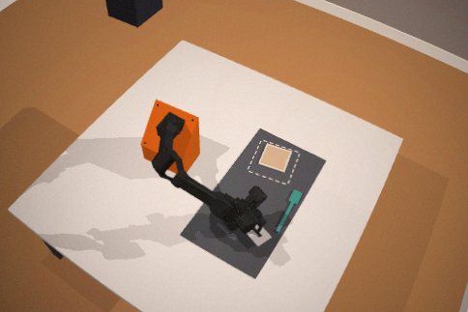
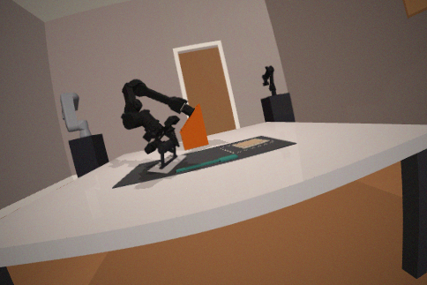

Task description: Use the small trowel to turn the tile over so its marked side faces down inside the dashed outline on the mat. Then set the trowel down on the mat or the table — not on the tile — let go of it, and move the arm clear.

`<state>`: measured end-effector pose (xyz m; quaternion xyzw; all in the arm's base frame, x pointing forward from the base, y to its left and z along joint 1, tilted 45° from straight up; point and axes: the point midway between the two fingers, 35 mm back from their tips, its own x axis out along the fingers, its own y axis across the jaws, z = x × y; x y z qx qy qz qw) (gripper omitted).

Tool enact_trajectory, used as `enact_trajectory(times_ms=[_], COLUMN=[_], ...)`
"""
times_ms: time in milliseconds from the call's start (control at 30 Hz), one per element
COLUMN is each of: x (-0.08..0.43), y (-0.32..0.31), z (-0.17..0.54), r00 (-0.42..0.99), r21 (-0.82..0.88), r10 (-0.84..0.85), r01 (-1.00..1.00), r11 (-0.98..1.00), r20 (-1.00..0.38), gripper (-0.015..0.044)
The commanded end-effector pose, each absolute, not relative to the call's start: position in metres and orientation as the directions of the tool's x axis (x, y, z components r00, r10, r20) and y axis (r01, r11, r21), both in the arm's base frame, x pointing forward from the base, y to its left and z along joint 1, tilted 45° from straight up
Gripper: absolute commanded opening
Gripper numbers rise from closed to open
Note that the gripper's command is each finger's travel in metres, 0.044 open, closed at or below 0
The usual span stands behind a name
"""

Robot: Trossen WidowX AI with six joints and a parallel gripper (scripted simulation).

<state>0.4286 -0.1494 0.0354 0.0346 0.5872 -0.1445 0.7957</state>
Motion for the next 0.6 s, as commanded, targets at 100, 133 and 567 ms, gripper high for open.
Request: enact_trajectory(times_ms=[100,133,567], x=[0.423,0.421,0.396], y=[-0.156,-0.157,-0.174], z=[0.051,0.053,0.082], r00=[0.224,0.215,0.111], r21=[-0.090,-0.086,-0.001], r10=[-0.129,-0.121,-0.004], r01=[0.178,0.166,0.020], r11=[0.980,0.982,1.000], r20=[-0.966,-0.969,-0.994], gripper=[0.0000,0.0000,0.0000])
